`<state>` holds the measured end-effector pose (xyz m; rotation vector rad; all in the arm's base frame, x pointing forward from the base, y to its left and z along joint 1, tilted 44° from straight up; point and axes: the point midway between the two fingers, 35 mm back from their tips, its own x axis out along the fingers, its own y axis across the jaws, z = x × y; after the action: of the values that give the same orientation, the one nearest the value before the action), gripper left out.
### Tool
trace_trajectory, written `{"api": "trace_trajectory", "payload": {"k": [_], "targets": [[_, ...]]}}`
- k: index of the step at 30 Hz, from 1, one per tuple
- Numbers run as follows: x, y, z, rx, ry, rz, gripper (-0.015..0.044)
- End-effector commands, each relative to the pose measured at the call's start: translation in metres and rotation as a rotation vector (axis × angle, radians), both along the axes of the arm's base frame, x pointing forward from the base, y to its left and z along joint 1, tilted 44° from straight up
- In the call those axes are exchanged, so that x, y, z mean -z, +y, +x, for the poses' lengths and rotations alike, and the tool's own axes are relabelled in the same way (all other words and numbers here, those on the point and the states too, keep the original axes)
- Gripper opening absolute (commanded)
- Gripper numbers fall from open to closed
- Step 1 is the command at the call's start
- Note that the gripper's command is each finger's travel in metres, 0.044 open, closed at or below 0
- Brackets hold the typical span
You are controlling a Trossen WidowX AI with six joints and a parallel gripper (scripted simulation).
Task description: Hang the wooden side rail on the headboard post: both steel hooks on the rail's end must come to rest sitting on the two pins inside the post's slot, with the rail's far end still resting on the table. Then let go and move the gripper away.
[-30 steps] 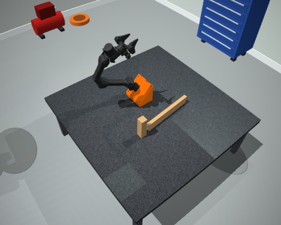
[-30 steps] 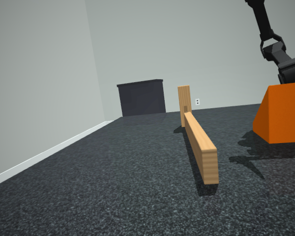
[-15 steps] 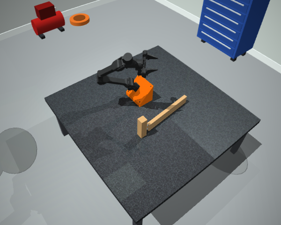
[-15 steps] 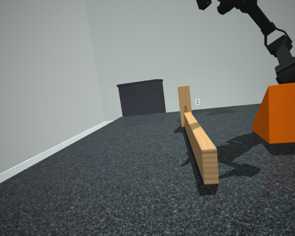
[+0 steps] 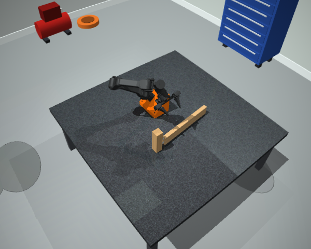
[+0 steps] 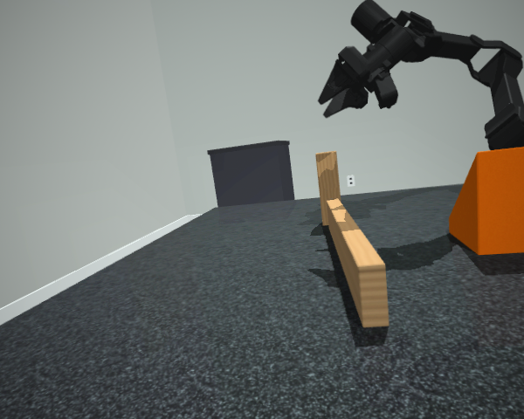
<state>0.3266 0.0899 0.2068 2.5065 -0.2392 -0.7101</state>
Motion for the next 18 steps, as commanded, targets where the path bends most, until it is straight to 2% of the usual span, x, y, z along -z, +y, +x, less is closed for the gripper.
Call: {"api": "trace_trajectory", "payload": {"k": [1,7,18], "targets": [[0.031,-0.056,-0.007,0.239,-0.019,-0.109,0.044],[0.057,-0.128,-0.041,0.56,-0.068,-0.275,0.044],[0.058,-0.13,-0.042,0.57,-0.069,-0.281,0.044]]}}
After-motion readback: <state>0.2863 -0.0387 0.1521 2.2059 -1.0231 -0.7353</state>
